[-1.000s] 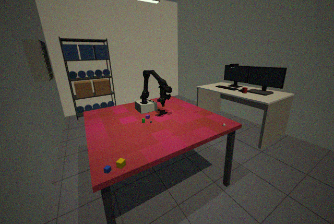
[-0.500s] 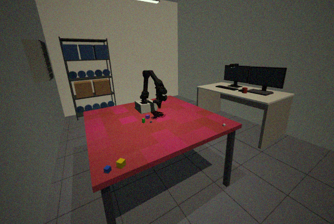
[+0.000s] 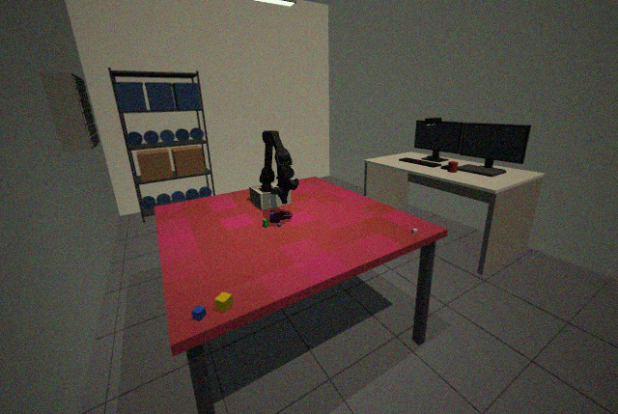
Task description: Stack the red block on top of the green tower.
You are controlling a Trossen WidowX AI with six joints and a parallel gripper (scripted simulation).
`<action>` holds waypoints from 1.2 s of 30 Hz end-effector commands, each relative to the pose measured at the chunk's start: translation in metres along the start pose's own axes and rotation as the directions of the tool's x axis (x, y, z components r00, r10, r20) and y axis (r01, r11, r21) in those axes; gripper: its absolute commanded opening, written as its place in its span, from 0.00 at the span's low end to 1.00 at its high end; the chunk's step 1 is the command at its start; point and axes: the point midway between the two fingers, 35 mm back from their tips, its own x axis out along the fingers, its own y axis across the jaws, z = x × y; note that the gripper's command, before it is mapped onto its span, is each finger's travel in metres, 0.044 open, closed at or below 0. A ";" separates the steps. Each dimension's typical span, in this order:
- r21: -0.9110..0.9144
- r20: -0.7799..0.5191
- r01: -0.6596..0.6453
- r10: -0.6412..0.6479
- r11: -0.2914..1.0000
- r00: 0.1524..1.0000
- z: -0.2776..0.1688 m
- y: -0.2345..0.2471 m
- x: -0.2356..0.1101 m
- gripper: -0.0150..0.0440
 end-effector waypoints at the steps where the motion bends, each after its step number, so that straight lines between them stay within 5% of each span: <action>1: -0.002 -0.008 0.000 0.000 1.000 1.000 -0.015 -0.020 0.001 0.25; 23: -0.010 -0.015 -0.003 0.003 1.000 1.000 -0.086 -0.079 0.003 0.25; 36: -0.010 -0.015 -0.003 0.003 1.000 1.000 -0.088 -0.077 0.050 0.25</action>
